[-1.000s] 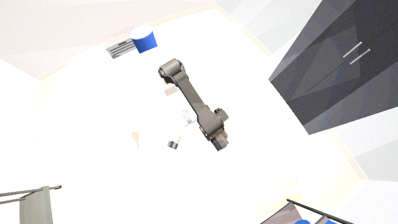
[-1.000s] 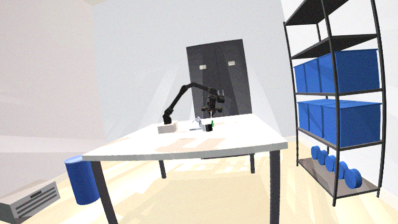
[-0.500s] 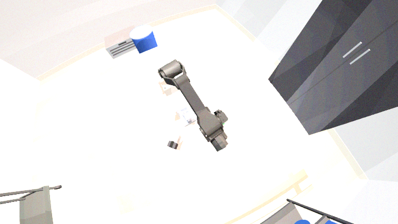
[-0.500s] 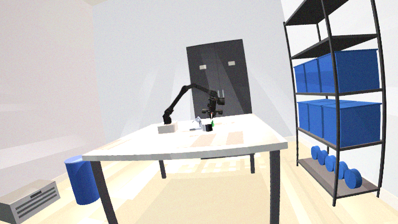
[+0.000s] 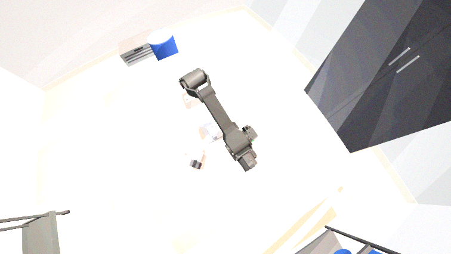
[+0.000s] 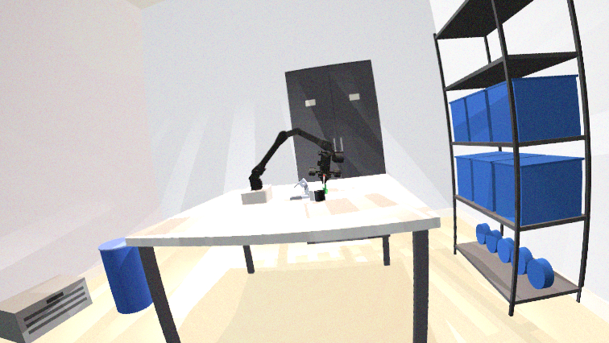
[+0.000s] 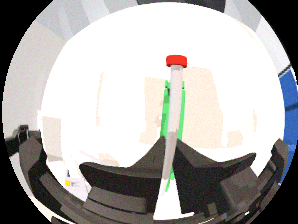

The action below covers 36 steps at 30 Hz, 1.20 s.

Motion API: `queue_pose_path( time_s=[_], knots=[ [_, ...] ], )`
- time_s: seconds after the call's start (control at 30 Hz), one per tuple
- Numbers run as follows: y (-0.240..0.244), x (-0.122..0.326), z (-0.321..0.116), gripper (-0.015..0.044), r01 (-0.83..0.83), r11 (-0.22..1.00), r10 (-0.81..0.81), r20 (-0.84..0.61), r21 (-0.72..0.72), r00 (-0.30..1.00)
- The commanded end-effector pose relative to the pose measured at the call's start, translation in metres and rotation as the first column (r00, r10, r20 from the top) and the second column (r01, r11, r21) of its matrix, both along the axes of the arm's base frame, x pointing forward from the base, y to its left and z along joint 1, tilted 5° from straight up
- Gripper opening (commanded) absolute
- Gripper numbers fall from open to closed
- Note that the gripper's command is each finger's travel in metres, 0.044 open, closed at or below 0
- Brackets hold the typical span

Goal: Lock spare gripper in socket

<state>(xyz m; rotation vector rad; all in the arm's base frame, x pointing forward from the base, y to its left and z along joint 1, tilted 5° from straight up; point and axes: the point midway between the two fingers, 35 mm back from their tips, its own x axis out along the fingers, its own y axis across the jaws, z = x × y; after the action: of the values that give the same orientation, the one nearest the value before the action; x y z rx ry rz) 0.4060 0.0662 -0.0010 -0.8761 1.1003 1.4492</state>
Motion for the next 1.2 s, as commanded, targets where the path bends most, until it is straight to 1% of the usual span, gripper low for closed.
queue_pose_path(
  time_s=[0.0, 1.17],
  knots=[
    [0.000, -0.001, -0.010, 0.0000, -0.004, 1.000, 0.004, -0.001, 0.000, 1.000],
    [-0.002, -0.001, -0.028, 0.0000, 0.016, 1.000, -0.016, 0.022, -0.001, 1.000]
  ],
)
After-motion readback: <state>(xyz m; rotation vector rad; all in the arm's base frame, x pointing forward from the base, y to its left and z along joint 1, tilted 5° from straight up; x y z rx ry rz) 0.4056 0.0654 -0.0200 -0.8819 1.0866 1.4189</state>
